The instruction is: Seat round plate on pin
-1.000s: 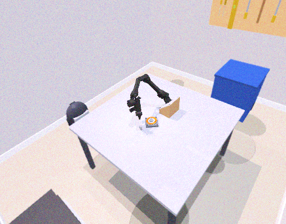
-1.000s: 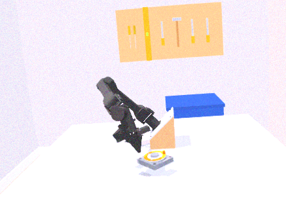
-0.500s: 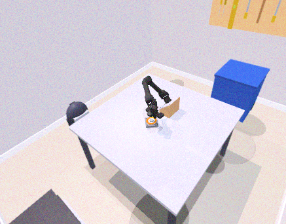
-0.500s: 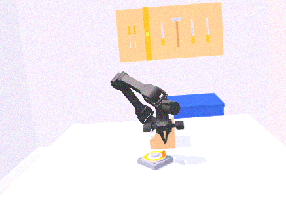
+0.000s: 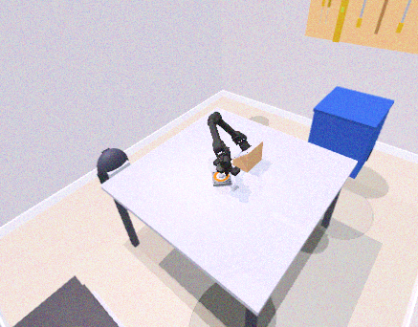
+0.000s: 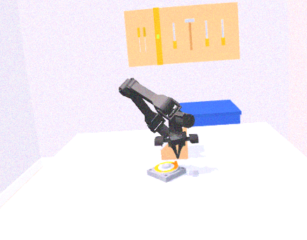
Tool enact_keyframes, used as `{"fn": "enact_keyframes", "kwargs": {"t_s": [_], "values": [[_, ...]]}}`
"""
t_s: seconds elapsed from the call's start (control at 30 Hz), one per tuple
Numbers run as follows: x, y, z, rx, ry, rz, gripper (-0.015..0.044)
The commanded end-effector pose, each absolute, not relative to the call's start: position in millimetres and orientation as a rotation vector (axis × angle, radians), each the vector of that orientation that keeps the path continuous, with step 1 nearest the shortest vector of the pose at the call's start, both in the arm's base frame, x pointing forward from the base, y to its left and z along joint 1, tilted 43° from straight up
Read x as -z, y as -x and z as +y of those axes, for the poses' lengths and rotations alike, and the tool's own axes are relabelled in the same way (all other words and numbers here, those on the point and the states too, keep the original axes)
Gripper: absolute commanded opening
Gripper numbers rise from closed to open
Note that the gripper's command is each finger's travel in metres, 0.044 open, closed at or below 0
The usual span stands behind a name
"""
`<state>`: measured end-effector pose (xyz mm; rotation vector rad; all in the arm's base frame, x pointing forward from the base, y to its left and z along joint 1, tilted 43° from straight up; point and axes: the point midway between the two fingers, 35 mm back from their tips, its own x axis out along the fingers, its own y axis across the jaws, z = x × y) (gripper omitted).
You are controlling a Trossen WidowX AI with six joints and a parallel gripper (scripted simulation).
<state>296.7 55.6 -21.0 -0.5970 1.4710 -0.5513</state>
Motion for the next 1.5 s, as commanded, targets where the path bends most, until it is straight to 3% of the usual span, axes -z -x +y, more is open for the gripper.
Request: {"fn": "enact_keyframes", "kwargs": {"t_s": [0.0,1.47], "values": [[37,-295,38,0.556,0.611,1.476,0.0000],[34,-266,33,0.556,0.612,1.478,0.0000]]}}
